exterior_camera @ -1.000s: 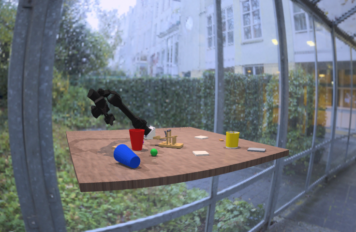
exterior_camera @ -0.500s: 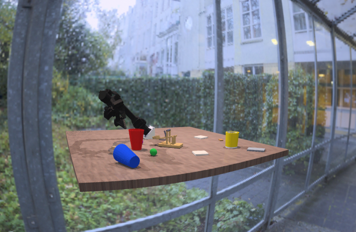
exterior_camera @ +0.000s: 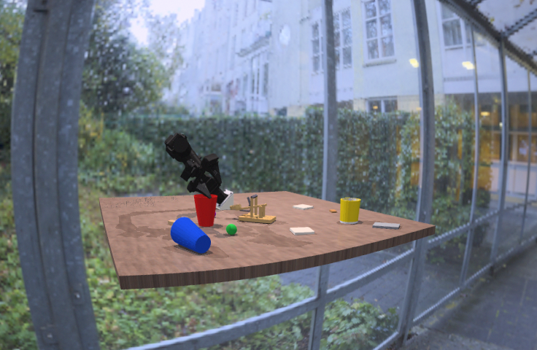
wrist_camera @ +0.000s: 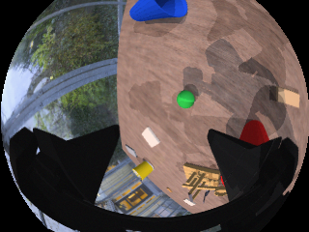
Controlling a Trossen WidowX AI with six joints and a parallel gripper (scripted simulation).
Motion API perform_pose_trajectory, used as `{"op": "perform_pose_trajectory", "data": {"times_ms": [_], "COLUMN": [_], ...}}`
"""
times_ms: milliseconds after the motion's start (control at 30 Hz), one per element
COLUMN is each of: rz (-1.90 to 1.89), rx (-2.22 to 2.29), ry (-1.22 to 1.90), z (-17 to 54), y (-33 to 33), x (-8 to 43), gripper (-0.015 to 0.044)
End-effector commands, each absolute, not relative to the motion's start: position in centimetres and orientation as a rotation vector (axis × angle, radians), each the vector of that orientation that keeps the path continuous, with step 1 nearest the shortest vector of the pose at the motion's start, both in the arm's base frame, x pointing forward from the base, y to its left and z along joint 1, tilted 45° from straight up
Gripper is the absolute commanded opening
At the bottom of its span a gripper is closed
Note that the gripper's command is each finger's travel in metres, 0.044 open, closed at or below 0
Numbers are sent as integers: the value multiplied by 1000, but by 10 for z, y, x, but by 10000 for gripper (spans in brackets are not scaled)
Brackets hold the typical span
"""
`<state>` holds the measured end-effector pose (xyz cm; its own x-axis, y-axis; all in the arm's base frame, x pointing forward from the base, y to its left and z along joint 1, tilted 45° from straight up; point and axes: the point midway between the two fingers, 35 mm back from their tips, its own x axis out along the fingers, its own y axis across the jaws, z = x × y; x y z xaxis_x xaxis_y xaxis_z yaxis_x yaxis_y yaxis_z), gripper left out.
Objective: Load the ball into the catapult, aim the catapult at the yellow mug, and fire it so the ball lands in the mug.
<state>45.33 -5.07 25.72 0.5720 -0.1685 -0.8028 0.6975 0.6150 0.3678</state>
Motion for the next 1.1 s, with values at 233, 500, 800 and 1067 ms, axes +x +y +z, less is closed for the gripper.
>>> {"op": "perform_pose_trajectory", "data": {"times_ms": [233,500,800,1067], "rz": [-528,-476,-401,-322], "rx": [439,217,-49,-297], "ry": [1046,1185,1325,1434], "z": [198,165,132,107], "y": [-9,19,48,71], "x": [448,439,424,408], "gripper": [440,440,440,440]}}
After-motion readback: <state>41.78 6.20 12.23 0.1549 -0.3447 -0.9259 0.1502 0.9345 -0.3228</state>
